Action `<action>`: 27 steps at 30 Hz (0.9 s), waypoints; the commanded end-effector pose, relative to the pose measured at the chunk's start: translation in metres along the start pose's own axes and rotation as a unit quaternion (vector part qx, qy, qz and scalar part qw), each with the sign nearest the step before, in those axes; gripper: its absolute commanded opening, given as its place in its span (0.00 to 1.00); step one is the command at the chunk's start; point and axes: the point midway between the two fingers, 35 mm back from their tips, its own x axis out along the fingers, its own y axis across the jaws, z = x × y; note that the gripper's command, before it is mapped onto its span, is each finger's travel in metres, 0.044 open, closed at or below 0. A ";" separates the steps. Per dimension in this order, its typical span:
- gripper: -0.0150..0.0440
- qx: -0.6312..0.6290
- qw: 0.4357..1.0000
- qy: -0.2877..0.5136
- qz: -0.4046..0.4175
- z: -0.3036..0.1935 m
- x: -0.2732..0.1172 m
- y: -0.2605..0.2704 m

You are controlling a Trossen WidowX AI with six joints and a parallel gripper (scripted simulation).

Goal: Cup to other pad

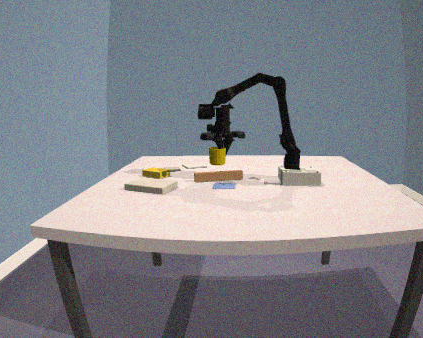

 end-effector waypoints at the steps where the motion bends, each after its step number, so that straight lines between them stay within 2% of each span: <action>1: 0.25 -0.002 1.000 -0.001 -0.002 0.008 0.000 -0.002; 27: 0.25 -0.002 1.000 -0.004 -0.002 0.070 -0.003 -0.019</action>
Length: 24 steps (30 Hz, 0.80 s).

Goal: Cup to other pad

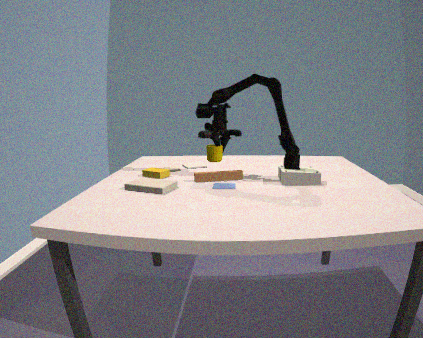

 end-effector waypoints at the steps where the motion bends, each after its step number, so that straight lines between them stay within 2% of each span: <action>1: 0.25 -0.002 1.000 -0.001 -0.002 0.009 0.000 -0.003; 24: 0.25 -0.002 1.000 -0.001 -0.002 0.022 0.022 -0.006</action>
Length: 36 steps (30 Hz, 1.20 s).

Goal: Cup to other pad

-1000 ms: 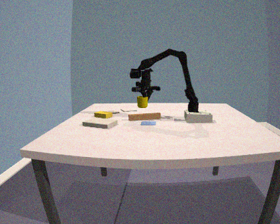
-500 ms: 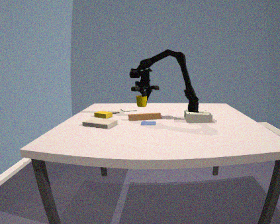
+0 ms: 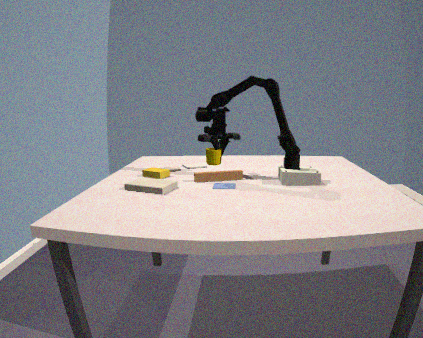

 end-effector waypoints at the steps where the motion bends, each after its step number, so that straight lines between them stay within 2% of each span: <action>1: 0.25 -0.002 1.000 0.001 -0.002 0.000 0.007 0.000; 24: 0.25 -0.002 1.000 0.001 -0.002 0.001 0.043 -0.002; 36: 0.25 0.000 1.000 0.001 -0.001 0.001 0.040 -0.001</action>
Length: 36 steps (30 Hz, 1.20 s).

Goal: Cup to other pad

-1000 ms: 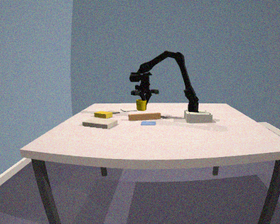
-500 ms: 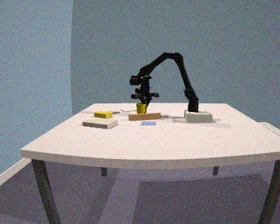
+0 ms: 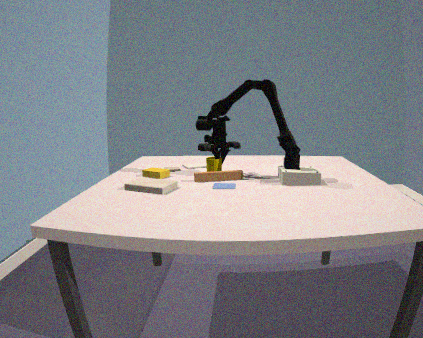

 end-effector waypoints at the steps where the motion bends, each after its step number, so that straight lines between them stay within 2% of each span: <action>1: 0.25 0.000 1.000 0.000 0.000 0.000 -0.001 0.000; 2: 0.25 0.000 1.000 0.000 0.000 0.000 -0.001 0.000; 8: 0.50 0.000 1.000 0.000 0.000 0.000 -0.001 0.000; 36: 0.50 -0.001 1.000 0.000 -0.001 0.000 -0.035 0.001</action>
